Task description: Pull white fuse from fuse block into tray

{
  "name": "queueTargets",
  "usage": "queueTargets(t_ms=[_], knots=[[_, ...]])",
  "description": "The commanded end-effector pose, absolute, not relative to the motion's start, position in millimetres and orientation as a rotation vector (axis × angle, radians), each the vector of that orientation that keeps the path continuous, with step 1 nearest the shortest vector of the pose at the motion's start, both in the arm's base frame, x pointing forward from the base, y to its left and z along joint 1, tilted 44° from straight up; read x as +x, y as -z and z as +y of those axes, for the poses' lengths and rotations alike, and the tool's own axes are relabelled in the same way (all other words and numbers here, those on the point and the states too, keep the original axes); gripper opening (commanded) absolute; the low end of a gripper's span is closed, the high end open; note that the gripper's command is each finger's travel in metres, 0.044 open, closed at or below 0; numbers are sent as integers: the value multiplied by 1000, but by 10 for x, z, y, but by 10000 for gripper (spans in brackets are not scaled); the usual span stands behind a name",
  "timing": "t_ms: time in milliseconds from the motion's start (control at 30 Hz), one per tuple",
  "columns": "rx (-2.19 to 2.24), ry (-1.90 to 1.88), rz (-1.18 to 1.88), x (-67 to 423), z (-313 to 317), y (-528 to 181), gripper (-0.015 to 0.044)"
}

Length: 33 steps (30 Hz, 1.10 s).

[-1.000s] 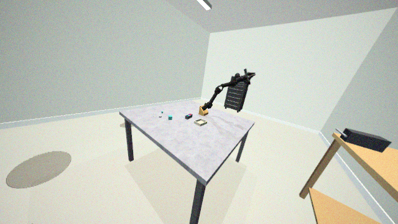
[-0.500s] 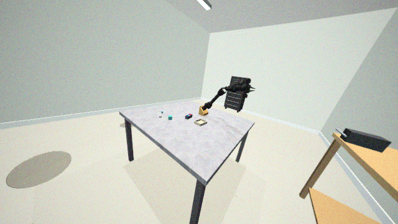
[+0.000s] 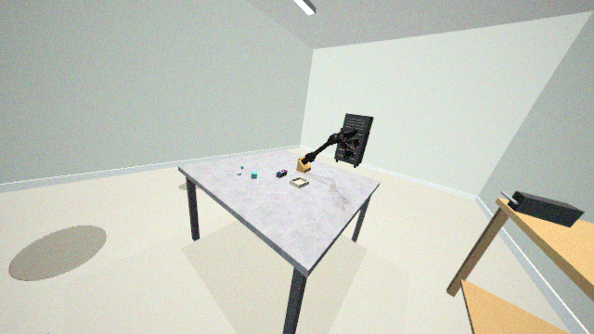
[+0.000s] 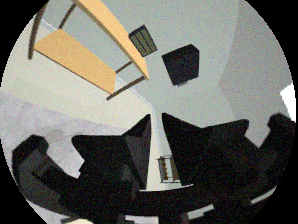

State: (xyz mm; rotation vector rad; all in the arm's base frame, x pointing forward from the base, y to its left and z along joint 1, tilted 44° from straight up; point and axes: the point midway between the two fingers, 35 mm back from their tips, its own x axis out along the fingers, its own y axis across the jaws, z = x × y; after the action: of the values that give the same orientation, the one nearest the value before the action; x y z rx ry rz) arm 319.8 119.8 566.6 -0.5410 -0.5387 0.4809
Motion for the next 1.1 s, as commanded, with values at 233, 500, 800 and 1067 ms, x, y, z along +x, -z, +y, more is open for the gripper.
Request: queueTargets(t_ms=[233,500,800,1067], knots=[[-199,-478,33,4234,671,-4202,69],[149,-382,454,4527,174,-2987,69],[636,-148,906,4327,-393,-1634,69],[1182,200,1297,3678,-741,-574,69]])
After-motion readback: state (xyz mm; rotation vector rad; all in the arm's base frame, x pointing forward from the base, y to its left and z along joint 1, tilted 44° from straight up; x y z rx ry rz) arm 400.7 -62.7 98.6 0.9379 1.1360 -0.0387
